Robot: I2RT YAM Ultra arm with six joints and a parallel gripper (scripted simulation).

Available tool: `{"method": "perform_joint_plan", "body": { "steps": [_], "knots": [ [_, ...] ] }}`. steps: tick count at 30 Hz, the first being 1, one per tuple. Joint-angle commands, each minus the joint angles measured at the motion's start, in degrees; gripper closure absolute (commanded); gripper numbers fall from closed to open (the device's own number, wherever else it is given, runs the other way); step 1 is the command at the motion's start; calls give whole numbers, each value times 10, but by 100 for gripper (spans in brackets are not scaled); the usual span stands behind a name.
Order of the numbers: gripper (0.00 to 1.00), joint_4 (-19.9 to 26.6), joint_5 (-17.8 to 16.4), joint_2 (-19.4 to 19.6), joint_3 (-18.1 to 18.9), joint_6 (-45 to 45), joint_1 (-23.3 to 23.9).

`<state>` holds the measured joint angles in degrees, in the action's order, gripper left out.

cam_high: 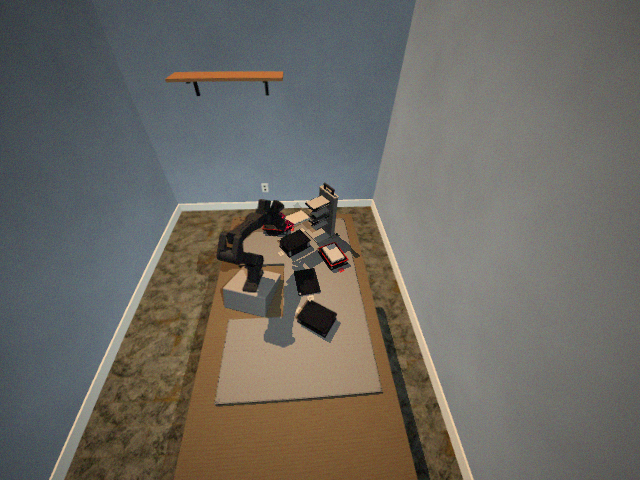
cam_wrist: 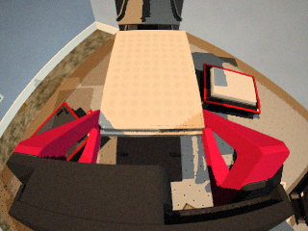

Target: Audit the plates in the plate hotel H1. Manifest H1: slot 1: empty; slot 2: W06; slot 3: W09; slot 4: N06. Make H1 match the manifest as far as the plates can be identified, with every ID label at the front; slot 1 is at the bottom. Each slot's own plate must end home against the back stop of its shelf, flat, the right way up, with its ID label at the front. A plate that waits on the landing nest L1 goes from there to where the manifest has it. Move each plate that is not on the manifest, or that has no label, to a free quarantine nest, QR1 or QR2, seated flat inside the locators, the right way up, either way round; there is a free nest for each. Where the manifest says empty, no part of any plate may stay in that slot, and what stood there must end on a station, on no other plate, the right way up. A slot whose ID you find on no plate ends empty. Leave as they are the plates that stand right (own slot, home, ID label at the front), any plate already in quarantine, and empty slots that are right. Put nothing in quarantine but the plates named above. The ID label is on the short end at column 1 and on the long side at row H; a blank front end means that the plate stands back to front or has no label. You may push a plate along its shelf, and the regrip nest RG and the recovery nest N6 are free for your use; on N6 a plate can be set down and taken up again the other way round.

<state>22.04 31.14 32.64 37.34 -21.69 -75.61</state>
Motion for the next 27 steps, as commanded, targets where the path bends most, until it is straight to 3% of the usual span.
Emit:
{"method": "perform_joint_plan", "body": {
  "steps": [1,5,6,8,20,23,27],
  "knots": [
    [14,-22,-13,10,21,9,15],
    [14,-26,-20,14,23,11,21],
    [14,-28,-24,-2,23,12,25],
    [14,-32,-29,21,25,14,31],
    [14,-50,-62,47,37,23,65],
    [14,-52,-65,33,38,24,68],
    [14,-59,-74,58,41,27,77]
  ]
}}
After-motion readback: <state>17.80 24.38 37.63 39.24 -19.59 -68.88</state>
